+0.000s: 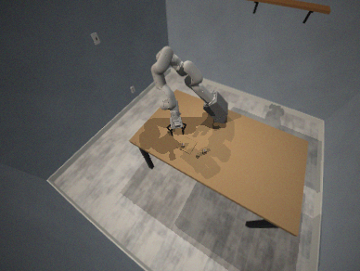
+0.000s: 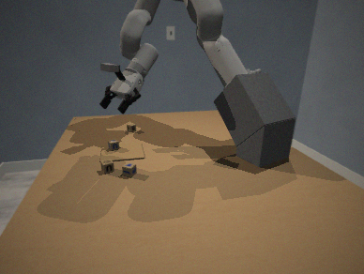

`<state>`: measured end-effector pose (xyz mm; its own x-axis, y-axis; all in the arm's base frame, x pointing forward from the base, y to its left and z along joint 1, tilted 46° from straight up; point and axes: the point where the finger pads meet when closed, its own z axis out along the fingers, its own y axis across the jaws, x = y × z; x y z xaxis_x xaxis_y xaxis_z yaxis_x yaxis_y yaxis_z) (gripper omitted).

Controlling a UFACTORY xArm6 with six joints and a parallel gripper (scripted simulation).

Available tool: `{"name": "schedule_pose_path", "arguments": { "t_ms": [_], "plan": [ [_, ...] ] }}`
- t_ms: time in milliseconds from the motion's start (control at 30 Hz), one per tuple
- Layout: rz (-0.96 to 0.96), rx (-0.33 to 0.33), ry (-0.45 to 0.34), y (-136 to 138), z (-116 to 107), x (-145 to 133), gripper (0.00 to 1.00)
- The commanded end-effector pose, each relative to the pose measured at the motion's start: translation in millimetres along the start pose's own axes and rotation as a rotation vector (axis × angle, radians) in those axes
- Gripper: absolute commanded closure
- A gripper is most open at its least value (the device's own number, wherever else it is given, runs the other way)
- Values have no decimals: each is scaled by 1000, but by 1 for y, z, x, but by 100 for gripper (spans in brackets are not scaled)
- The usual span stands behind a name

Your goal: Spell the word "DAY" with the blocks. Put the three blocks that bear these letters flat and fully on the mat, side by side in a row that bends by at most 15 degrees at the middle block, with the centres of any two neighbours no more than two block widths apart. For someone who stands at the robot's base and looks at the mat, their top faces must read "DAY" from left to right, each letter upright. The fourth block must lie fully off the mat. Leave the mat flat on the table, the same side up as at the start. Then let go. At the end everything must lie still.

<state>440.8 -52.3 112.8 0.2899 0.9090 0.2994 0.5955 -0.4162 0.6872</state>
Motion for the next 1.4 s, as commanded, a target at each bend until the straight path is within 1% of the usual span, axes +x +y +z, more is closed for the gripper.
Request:
{"name": "schedule_pose_path", "arguments": {
  "t_ms": [0, 33, 100, 133, 233, 267, 367, 400, 567, 600, 700, 733, 833, 867, 967, 1000, 1133, 1167, 1267, 1300, 1367],
  "plan": [
    [2, -1, 22, 6, -5, -5, 0],
    [2, -7, 28, 12, -9, -11, 0],
    [2, -7, 28, 12, -9, -11, 0],
    [2, -13, 34, 18, -14, -17, 0],
    [2, -13, 34, 18, -14, -17, 0],
    [2, -17, 39, 23, -19, -23, 0],
    [2, -17, 39, 23, -19, -23, 0],
    [2, -20, 45, 29, -25, -29, 0],
    [2, -20, 45, 29, -25, -29, 0],
    [1, -22, 50, 34, -31, -35, 0],
    [1, -22, 50, 34, -31, -35, 0],
    [1, -22, 53, 39, -37, -40, 0],
    [1, -22, 53, 39, -37, -40, 0],
    [0, -21, 56, 43, -42, -46, 0],
    [0, -21, 56, 43, -42, -46, 0],
    [-1, -19, 58, 47, -48, -51, 0],
    [-1, -19, 58, 47, -48, -51, 0],
    [-2, -16, 58, 50, -54, -56, 0],
    [-2, -16, 58, 50, -54, -56, 0],
    [-2, -11, 58, 53, -60, -61, 0],
    [-2, -11, 58, 53, -60, -61, 0]
  ]
}}
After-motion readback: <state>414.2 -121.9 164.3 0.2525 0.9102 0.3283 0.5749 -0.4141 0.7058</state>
